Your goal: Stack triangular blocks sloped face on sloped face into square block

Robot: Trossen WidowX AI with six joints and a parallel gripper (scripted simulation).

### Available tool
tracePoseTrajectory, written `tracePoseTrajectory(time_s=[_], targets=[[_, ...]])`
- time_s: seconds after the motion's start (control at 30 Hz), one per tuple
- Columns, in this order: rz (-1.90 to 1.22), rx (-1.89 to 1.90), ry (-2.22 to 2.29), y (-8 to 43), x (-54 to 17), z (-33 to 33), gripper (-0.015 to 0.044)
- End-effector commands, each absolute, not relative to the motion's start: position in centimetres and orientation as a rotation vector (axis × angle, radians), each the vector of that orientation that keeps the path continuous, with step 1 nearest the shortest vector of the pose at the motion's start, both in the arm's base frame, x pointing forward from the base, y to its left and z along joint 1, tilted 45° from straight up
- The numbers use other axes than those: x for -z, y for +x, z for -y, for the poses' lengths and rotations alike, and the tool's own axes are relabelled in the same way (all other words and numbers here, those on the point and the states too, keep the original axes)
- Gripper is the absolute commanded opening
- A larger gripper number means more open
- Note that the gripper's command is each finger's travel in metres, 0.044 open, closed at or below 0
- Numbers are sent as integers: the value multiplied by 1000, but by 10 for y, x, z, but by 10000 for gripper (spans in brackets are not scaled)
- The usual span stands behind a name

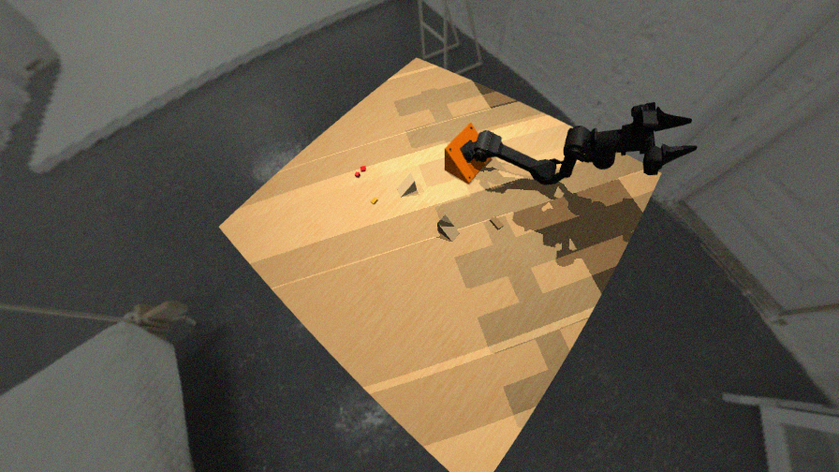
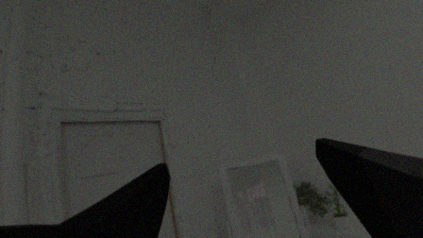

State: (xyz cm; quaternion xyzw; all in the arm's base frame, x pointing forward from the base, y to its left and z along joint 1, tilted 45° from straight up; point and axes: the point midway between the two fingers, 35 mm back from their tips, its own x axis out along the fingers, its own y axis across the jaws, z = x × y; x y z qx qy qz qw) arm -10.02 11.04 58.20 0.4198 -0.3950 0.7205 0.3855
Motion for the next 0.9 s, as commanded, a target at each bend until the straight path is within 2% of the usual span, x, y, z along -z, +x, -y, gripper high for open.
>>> tracePoseTrajectory(time_s=[0.0, 0.03, 0.3, 0.5, 0.87], targets=[[1012, -1830, 1077, -99, -583, -108, 426], [1029, -1816, 1099, -95, -586, -100, 440], [1259, -1482, 1274, -42, -609, -18, 440], [1390, -1012, 1371, 21, -613, 63, 440], [1306, -180, 1476, 136, -553, 199, 440]])
